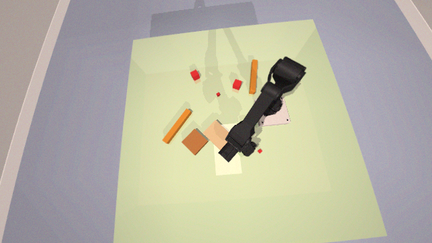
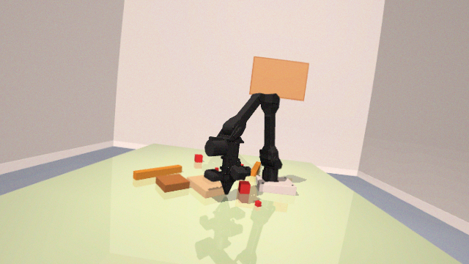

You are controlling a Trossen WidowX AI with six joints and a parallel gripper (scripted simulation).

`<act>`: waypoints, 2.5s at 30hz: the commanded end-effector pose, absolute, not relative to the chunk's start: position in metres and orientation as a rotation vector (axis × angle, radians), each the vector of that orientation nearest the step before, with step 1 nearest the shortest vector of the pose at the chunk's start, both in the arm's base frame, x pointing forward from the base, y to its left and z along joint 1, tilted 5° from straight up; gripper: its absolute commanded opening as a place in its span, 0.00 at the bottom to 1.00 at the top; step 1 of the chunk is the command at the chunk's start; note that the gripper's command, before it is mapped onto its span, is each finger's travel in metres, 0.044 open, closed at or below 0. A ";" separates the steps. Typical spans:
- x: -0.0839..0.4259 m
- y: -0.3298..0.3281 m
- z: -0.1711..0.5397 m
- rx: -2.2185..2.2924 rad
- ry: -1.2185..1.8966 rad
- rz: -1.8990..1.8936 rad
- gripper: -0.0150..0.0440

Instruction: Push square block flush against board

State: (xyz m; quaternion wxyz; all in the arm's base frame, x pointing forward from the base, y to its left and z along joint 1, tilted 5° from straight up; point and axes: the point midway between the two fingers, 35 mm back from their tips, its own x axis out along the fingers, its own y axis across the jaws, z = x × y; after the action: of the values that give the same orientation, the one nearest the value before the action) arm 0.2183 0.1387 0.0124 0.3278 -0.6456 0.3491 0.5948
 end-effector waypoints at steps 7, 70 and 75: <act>0.224 0.132 0.013 -1.696 0.914 1.551 0.25; 0.244 0.165 0.013 -1.707 0.901 1.560 0.25; 0.246 0.164 0.013 -1.707 0.901 1.560 0.25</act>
State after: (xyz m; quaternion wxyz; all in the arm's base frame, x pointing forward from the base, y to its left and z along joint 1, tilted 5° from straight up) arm 0.2441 0.1653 0.0145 0.3251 -0.6487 0.3450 0.5954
